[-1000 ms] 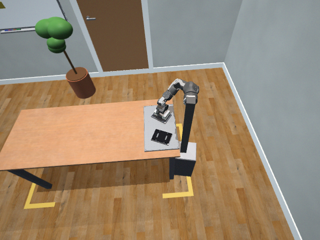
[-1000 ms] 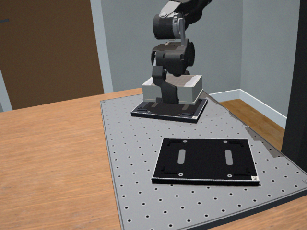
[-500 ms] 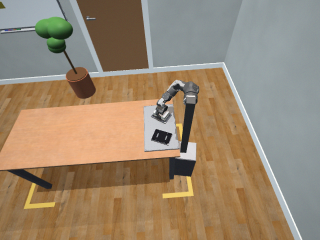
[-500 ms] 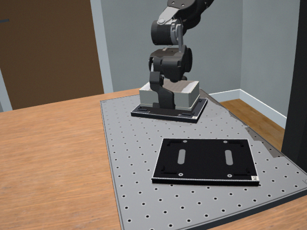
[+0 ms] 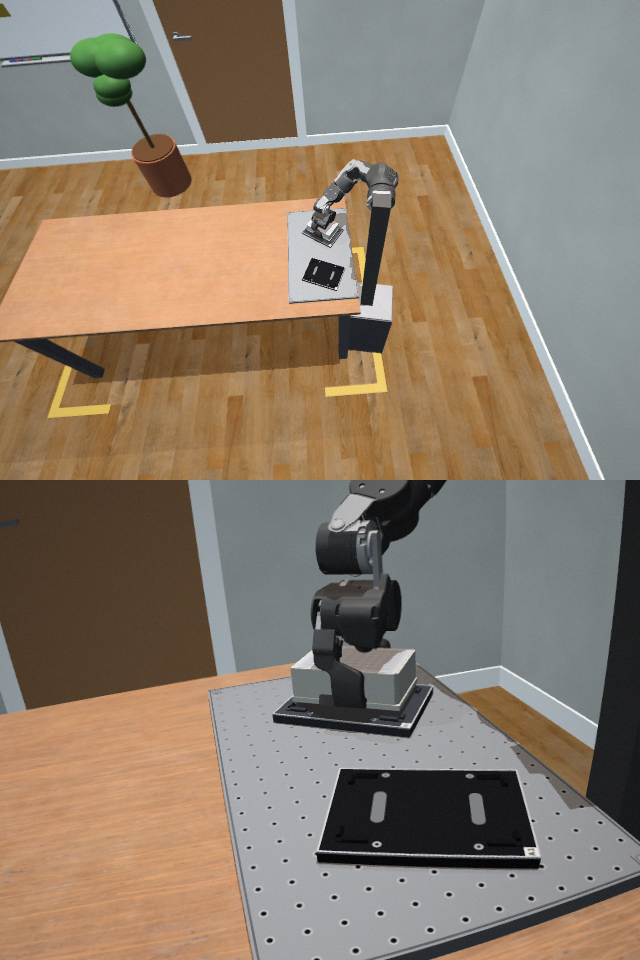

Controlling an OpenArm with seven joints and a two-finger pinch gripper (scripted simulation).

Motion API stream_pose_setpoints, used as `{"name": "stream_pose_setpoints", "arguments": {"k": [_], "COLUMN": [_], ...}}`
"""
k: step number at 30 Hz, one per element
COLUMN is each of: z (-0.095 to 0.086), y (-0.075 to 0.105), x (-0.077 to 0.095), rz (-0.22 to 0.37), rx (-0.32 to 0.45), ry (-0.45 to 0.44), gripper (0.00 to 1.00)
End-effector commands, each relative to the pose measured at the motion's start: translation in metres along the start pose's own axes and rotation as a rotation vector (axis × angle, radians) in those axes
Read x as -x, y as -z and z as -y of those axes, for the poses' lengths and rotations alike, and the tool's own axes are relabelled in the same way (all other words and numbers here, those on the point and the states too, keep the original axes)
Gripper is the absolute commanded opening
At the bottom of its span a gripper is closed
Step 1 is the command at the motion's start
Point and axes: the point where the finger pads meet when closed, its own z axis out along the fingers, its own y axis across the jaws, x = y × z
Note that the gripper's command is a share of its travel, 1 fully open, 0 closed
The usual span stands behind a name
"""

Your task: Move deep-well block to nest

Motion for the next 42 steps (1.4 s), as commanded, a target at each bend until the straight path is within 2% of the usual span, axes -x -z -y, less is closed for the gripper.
{"name": "stream_pose_setpoints", "arguments": {"k": [1, 31, 42], "z": [-0.0015, 0.0002, -0.0008], "y": [0.0044, 0.0026, 0.0065], "x": [0.0043, 0.0003, 0.0044], "rz": [0.008, 0.005, 0.01], "rx": [0.004, -0.001, 0.003], "ry": [-0.003, -0.002, -0.005], "gripper": [0.0, 0.0, 0.0]}}
